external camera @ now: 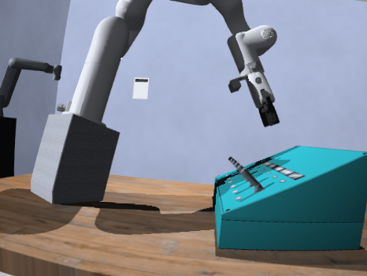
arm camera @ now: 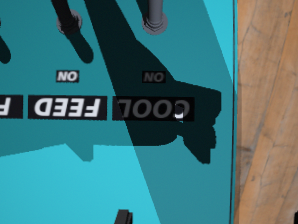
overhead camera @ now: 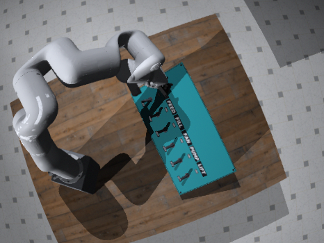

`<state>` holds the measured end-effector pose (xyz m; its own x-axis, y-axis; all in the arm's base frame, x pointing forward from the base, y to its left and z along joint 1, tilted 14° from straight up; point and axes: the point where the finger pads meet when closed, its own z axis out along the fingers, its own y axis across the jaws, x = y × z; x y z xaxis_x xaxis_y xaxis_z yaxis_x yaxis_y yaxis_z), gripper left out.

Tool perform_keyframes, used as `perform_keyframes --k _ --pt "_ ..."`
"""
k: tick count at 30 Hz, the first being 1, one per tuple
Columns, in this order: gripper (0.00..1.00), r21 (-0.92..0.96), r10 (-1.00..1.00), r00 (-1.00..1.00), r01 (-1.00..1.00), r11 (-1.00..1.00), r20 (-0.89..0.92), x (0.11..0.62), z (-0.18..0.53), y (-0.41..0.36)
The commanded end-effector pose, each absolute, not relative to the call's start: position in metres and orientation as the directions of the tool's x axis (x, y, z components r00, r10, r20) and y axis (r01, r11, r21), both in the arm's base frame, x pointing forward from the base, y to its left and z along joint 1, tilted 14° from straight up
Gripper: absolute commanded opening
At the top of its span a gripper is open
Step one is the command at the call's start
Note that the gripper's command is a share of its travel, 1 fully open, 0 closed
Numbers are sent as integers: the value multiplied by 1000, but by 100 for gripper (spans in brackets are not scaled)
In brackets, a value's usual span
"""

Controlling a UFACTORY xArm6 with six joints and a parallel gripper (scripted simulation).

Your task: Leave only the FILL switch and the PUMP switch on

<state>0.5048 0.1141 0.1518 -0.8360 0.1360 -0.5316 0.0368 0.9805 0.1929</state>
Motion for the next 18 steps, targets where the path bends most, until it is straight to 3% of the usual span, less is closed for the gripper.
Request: perform_keyframes --k 1,18 --pt "100 194 137 -834 36 980 -534 506 154 114" --pt "100 194 137 -834 36 980 -534 506 153 111"
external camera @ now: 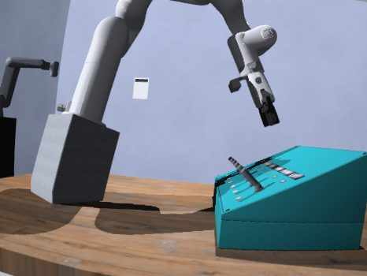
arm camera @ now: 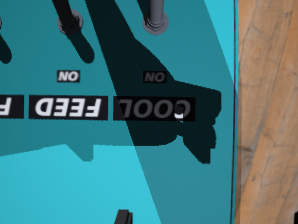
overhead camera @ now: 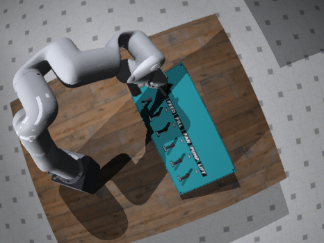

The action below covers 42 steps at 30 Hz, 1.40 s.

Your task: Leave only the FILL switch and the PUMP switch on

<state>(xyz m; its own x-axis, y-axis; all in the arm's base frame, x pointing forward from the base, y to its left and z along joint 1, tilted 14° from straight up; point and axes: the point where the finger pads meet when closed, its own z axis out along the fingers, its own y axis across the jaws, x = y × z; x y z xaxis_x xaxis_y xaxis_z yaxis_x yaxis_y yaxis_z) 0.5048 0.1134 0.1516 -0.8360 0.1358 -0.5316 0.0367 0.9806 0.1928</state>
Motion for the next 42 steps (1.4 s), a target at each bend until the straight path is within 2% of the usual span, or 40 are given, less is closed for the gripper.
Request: perform_keyframes --k 1,24,42 --pt "100 194 137 -834 36 980 -534 506 153 110" --pt "100 194 137 -834 36 980 -534 503 141 49" --pt "100 194 137 -834 36 980 -534 503 140 44"
